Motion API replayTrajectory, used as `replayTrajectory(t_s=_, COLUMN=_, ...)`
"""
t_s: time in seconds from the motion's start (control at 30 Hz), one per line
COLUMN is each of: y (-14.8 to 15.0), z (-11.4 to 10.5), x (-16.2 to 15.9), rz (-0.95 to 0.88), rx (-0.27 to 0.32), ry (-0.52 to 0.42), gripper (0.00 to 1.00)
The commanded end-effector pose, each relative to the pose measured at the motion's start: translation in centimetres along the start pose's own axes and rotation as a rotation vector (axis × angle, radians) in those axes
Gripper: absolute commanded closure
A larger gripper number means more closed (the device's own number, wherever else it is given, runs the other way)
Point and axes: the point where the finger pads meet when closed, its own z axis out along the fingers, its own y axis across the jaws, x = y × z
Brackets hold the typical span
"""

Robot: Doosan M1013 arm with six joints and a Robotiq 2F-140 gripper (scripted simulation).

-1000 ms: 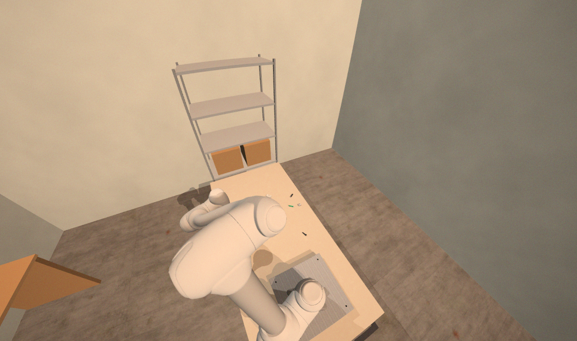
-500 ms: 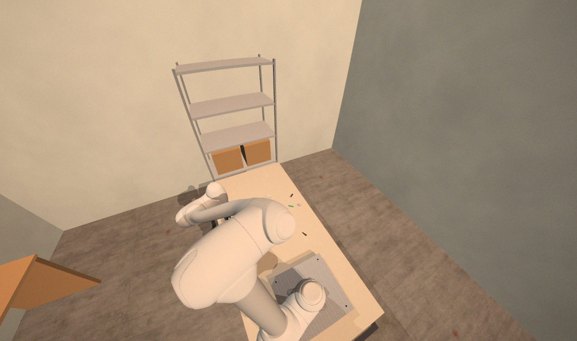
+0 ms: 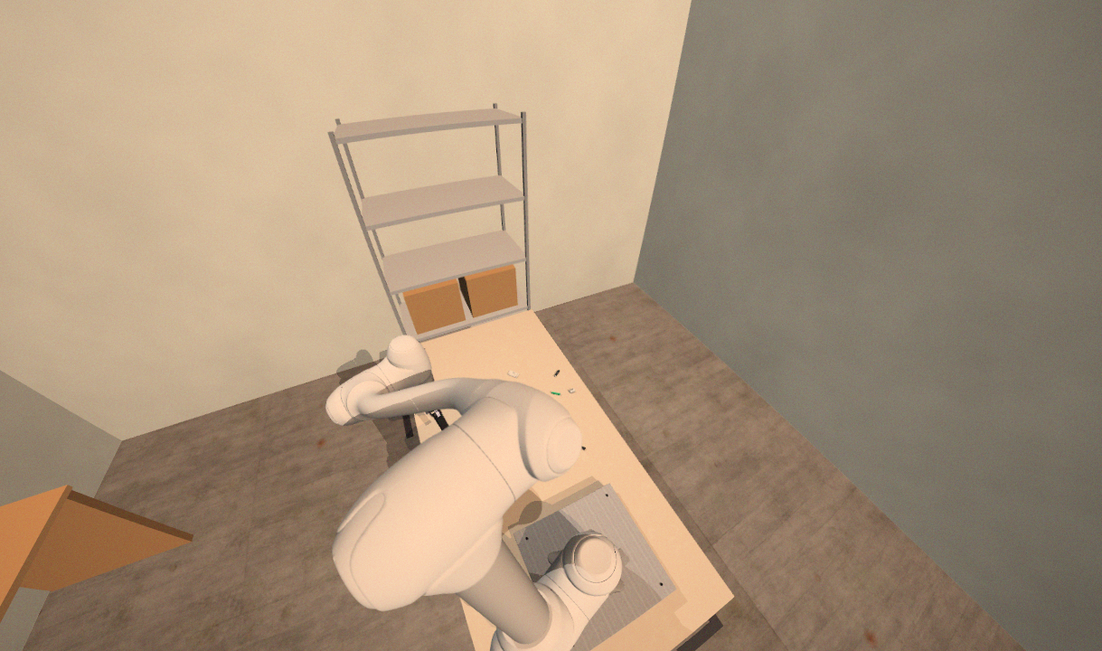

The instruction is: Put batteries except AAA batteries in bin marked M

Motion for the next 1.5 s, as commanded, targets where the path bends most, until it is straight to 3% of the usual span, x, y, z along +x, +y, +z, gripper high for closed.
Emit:
replayTrajectory(t_s=0.0, y=0.0, z=-1.46, x=0.0, rz=0.0, rx=0.0, ry=0.0, gripper=0.0)
replayTrajectory(t_s=1.47, y=0.0, z=-2.02, x=0.0, rz=0.0, rx=0.0, ry=0.0, gripper=0.0)
